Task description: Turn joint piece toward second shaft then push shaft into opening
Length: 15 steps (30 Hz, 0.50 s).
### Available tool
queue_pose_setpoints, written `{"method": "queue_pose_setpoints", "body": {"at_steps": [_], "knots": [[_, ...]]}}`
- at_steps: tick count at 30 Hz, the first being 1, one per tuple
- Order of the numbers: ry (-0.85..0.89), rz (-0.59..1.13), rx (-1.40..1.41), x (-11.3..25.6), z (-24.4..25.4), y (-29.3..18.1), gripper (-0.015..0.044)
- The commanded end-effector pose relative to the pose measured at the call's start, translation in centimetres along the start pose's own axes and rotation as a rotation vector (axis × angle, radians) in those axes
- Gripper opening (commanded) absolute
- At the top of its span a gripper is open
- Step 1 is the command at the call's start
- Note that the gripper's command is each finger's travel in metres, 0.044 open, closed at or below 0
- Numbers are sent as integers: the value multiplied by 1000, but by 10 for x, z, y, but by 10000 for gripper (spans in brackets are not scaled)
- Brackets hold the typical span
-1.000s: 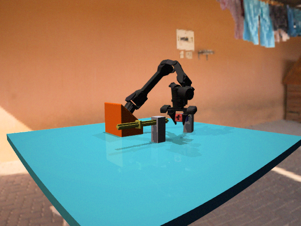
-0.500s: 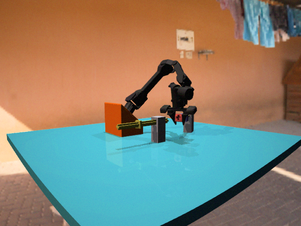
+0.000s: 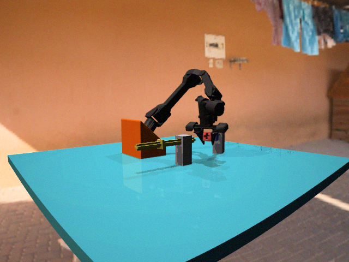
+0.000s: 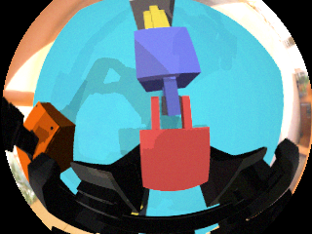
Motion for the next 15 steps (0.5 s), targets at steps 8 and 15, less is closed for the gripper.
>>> {"method": "queue_pose_setpoints", "body": {"at_steps": [8, 15], "knots": [[0, 0, 0, 0, 0, 0, 226], [0, 0, 0, 0, 0, 0, 409]]}}
Point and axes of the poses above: the point midway between the two fingers, 35 mm back from their tips, its own x axis back along the fingers, its own z axis across the jaws, y = z × x, the point moved 5 cm from there along x, back along the fingers, and after that the axes turned 5 degrees about x, right-handed, at the moved point
